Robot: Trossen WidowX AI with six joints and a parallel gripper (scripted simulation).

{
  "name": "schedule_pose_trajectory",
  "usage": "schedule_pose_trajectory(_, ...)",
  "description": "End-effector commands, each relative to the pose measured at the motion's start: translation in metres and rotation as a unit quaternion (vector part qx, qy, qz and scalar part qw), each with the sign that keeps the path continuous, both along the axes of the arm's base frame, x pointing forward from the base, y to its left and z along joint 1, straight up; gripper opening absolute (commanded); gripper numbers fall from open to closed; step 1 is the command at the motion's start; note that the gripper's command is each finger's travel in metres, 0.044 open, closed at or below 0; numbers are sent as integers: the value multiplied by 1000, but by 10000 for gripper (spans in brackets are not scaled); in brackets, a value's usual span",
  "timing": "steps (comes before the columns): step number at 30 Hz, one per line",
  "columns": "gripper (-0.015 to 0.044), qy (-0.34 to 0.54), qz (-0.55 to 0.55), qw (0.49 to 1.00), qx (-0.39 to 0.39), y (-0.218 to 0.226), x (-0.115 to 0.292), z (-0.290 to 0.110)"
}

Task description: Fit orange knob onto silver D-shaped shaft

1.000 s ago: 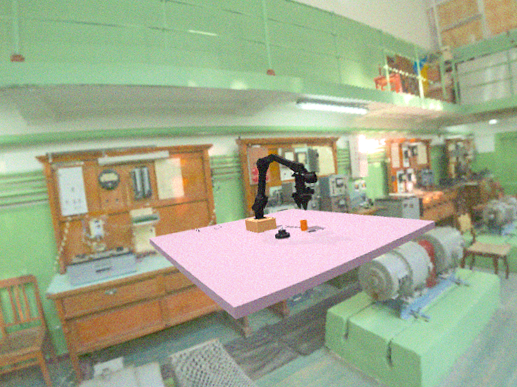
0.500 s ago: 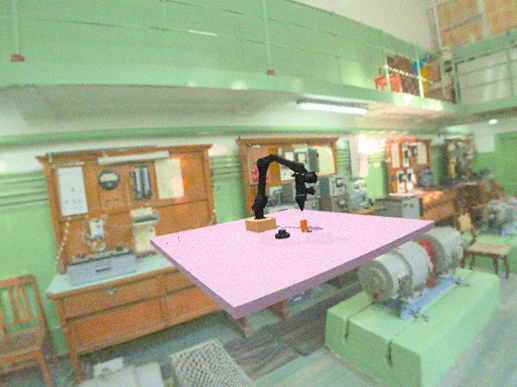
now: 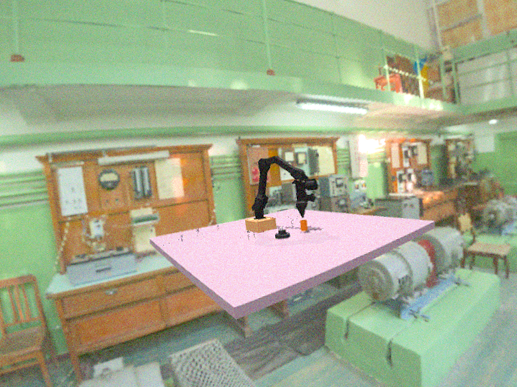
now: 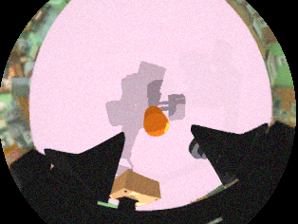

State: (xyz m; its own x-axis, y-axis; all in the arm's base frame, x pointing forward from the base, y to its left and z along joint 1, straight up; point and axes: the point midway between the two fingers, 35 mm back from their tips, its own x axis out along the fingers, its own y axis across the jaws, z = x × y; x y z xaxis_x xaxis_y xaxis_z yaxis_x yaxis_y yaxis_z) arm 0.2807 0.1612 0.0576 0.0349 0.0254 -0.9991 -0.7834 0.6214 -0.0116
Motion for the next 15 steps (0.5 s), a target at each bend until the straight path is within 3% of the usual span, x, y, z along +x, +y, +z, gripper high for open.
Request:
schedule_pose_trajectory(1, 440, 2, -2, 1000, -4, -2, -1, -8)
schedule_pose_trajectory(15, 440, 2, -2, 1000, -4, 0, 1, -29)
